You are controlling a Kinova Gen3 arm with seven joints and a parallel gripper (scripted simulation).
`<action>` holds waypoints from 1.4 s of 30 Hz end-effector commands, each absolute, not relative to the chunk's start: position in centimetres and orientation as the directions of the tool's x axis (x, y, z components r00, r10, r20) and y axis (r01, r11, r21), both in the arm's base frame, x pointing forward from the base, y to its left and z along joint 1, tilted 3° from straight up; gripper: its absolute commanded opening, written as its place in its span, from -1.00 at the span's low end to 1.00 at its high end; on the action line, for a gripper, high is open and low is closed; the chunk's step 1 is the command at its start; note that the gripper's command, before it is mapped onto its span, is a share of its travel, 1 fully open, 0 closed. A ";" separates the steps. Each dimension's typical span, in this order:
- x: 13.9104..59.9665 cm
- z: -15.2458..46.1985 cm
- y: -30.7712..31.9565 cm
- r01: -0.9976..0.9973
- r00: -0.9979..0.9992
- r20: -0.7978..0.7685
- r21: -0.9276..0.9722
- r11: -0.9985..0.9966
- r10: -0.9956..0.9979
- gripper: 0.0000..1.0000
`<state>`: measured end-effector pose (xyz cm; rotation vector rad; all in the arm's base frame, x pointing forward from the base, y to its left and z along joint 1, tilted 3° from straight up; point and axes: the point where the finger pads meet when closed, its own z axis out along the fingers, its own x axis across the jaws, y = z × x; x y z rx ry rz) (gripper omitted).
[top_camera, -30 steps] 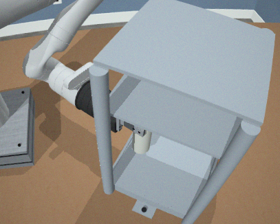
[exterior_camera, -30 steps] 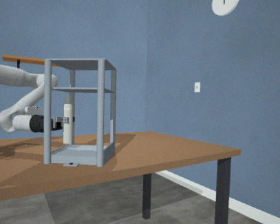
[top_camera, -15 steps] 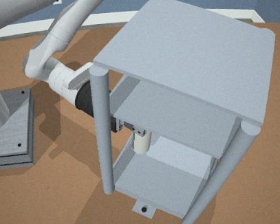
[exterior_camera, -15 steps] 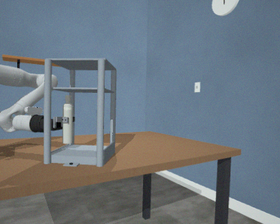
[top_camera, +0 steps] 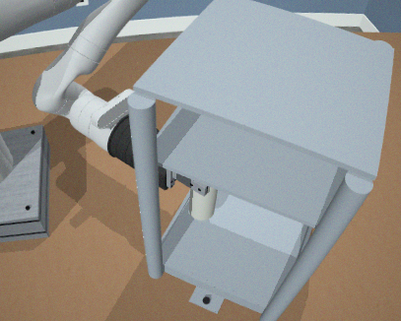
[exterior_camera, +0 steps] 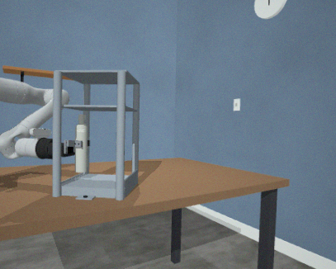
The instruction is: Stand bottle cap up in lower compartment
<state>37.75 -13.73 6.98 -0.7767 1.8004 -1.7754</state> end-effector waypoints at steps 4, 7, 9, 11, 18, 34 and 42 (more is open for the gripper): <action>37.8 7.1 -13.7 -0.054 -0.717 0.046 -0.998 -0.009 -0.695 -1.00; 37.8 7.1 -13.7 -0.054 -0.717 0.046 -0.998 -0.009 -0.695 -1.00; 37.8 7.0 -13.7 -0.054 -0.717 0.046 -0.998 -0.009 -0.695 -1.00; 37.8 6.8 -13.7 -0.054 -0.717 0.046 -0.998 -0.009 -0.695 -1.00; 37.7 5.3 -13.7 -0.054 -0.717 0.046 -0.998 -0.009 -0.695 -1.00; 37.6 4.2 -13.8 -0.054 -0.717 0.046 -0.998 -0.009 -0.695 -1.00; 37.6 4.2 -13.8 -0.054 -0.717 0.046 -0.998 -0.009 -0.695 -1.00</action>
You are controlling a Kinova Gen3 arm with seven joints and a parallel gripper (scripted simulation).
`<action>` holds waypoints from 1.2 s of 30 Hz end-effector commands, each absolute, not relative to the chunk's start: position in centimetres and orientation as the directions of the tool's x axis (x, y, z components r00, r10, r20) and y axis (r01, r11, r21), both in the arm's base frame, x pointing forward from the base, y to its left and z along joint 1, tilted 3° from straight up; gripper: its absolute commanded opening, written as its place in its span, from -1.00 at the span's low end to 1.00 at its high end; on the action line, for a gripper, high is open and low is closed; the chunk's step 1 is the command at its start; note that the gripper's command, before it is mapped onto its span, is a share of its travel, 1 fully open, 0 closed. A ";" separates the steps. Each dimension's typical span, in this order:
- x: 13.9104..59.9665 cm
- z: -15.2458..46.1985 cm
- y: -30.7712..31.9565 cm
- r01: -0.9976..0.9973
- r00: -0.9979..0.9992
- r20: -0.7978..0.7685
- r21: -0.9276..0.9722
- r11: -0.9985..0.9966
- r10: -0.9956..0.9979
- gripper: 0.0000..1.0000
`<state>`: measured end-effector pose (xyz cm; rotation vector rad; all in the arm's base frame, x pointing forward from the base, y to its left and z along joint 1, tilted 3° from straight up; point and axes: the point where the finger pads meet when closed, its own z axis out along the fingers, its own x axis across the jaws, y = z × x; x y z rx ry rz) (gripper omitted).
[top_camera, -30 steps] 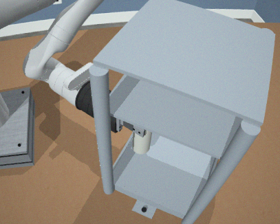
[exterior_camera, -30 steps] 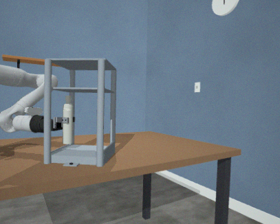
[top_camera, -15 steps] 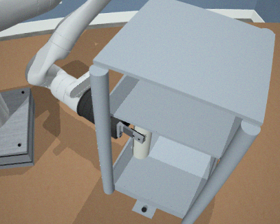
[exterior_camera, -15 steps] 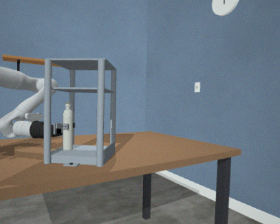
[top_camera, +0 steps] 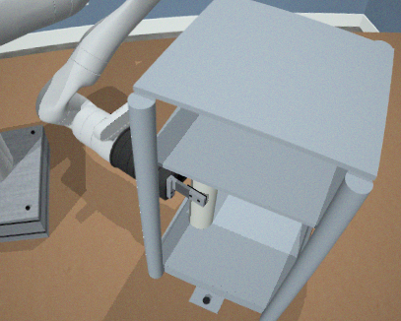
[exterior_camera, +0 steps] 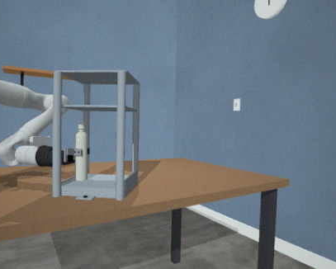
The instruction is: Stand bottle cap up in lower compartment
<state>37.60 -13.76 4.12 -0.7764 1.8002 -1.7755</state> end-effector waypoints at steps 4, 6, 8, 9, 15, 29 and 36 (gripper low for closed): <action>37.6 4.2 -13.8 -0.054 -0.717 0.046 -0.998 -0.009 -0.695 -1.00; 37.6 4.2 -13.8 -0.054 -0.717 0.046 -0.998 -0.009 -0.695 -1.00; 37.6 4.2 -13.8 -0.054 -0.717 0.046 -0.998 -0.009 -0.695 -1.00; 37.6 4.2 -13.8 -0.054 -0.717 0.046 -0.998 -0.009 -0.695 -1.00; 37.6 4.2 -13.8 -0.054 -0.717 0.046 -0.998 -0.009 -0.695 -1.00; 37.6 4.2 -13.8 -0.054 -0.717 0.046 -0.998 -0.009 -0.695 0.20; 37.6 4.2 -13.8 -0.054 -0.717 0.046 -0.998 -0.009 -0.695 1.00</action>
